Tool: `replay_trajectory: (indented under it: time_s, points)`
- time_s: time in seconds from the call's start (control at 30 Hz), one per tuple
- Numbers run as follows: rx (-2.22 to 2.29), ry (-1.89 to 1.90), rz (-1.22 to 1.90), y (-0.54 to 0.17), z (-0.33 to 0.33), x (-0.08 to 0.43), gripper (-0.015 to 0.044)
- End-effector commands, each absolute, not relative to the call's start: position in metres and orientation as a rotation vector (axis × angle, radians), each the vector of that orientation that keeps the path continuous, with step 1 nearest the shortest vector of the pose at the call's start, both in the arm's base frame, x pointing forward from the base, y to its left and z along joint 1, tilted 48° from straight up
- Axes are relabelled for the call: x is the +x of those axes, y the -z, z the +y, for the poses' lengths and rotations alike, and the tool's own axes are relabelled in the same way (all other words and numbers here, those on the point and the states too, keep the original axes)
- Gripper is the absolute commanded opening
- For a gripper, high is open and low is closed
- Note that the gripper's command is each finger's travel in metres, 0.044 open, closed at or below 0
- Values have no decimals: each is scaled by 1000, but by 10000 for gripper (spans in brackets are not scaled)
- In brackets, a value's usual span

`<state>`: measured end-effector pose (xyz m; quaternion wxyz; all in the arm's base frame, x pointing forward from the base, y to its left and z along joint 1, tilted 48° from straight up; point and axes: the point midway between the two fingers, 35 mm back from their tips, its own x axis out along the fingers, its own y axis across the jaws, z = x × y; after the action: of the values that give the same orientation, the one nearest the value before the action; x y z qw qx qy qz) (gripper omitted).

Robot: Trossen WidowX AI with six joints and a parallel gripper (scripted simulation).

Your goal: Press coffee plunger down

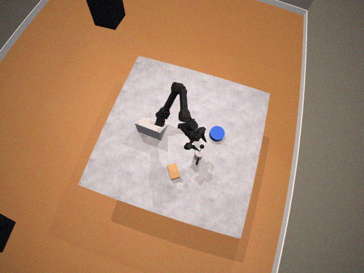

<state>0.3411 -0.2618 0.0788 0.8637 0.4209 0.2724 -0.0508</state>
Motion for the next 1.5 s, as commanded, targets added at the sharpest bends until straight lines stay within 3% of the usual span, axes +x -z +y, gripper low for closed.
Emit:
replay_trajectory:
  time_s: [0.0, 0.2, 0.33, 1.47]
  points:
    - [888, 115, 575, -76, -262, 342, 309]
    - [888, 115, 575, -76, -262, 342, 151]
    - [888, 115, 575, -76, -262, 342, 125]
    - [887, 115, 578, -44, -236, 349, 125]
